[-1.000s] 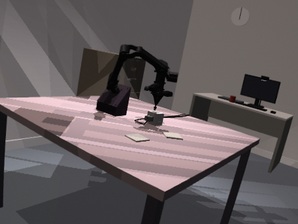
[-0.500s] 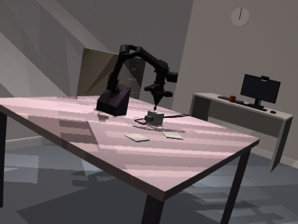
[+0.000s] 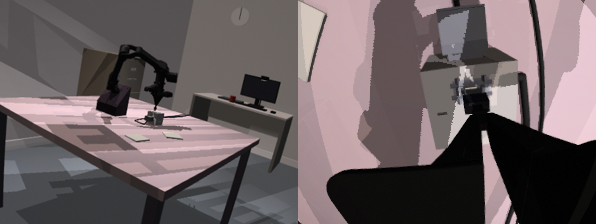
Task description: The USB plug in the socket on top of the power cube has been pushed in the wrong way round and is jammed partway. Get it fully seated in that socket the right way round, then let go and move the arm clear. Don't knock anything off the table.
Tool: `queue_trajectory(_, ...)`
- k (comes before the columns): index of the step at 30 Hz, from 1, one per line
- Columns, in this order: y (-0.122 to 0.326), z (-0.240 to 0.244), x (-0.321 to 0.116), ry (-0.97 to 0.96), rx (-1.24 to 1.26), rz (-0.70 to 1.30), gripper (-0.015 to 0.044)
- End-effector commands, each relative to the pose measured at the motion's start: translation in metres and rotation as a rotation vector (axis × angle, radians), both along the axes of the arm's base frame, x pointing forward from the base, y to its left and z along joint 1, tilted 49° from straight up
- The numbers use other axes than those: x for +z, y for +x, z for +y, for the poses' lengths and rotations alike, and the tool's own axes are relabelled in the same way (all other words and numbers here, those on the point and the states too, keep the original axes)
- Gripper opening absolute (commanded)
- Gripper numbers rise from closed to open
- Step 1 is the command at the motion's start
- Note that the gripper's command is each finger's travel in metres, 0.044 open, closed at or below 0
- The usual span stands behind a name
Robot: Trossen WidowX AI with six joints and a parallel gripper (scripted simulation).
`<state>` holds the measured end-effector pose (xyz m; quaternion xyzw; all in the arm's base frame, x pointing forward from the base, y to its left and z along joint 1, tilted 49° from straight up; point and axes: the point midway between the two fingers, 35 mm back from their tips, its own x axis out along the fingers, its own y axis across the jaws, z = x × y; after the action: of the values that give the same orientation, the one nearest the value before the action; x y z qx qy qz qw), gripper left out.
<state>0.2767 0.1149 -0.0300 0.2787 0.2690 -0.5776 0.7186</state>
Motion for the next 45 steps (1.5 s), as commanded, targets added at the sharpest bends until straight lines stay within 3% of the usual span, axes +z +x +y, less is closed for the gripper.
queue_trajectory(1,-0.0002,0.0001,-0.0011,0.007,0.0,0.004,0.0)
queue_trajectory(45,0.0007,-0.0034,-0.005,0.014,0.0,0.004,0.0)
